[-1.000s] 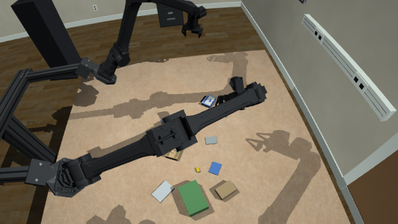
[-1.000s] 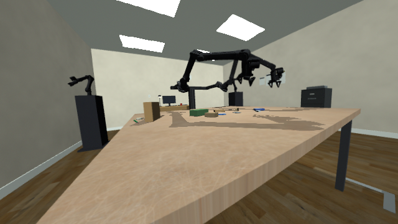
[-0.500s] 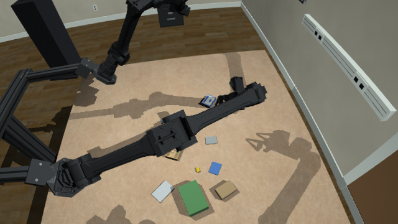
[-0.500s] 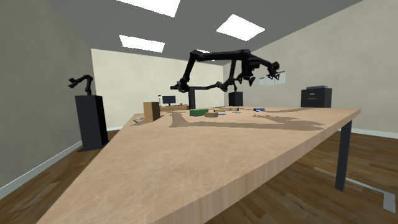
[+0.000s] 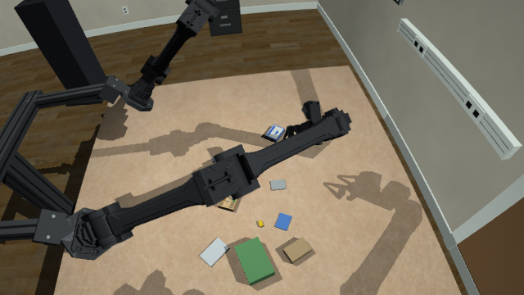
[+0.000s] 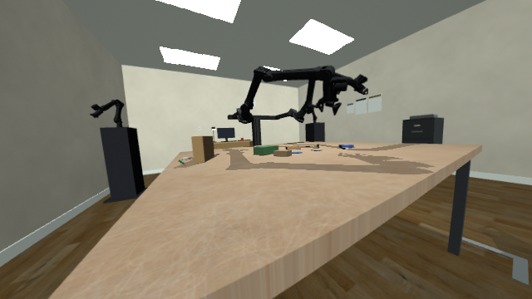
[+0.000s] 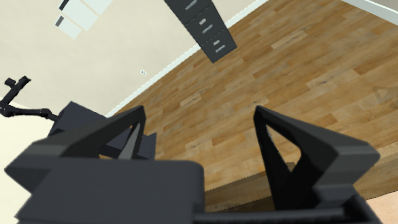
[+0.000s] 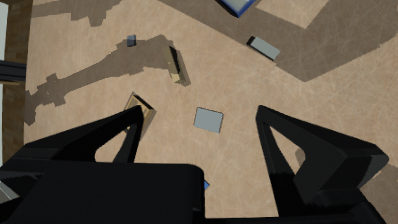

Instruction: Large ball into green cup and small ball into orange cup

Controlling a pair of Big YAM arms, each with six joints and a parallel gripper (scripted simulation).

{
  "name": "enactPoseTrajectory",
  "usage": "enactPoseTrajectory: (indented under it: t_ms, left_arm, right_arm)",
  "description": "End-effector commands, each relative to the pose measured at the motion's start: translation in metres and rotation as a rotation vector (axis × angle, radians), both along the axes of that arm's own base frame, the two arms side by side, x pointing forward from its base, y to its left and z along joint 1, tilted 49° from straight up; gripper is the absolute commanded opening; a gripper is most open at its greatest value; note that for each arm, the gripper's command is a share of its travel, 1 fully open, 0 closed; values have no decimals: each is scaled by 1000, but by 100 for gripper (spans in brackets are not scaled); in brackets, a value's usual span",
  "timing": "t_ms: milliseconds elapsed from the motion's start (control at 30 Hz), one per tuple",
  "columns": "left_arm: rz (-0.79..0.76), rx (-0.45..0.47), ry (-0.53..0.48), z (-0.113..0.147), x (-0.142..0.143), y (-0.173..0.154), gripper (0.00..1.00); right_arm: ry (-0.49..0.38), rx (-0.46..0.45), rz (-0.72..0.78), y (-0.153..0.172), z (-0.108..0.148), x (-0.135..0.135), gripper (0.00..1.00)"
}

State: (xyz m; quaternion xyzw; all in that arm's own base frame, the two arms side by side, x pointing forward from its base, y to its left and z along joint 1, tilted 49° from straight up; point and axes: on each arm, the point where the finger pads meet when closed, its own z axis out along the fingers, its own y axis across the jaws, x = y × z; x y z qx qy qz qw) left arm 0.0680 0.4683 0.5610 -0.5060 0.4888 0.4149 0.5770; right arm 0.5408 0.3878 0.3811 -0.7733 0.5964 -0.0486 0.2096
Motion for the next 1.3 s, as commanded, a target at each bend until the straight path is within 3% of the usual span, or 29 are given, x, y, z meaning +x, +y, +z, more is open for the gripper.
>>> enactPoseTrajectory:
  t_ms: [0,233,533,1000,1100,1267]
  left_arm:
    - [84,118,77,27,-41,-7,100]
    - [194,196,144,42,-84,-17,100]
    - [234,222,169,48,-99,-21,100]
    - [237,224,171,48,-100,-22,100]
    - [237,224,171,48,-100,-22,100]
    - [237,224,171,48,-100,-22,100]
  right_arm:
    - [-26,18,5,3,16,-2,100]
    - [-26,18,5,3,16,-2,100]
    - [-26,18,5,3,16,-2,100]
    - [-38,23,-10,2,17,-7,100]
    - [-50,14,-21,9,4,-8,100]
    - [-87,-22,-107,6,-45,4,100]
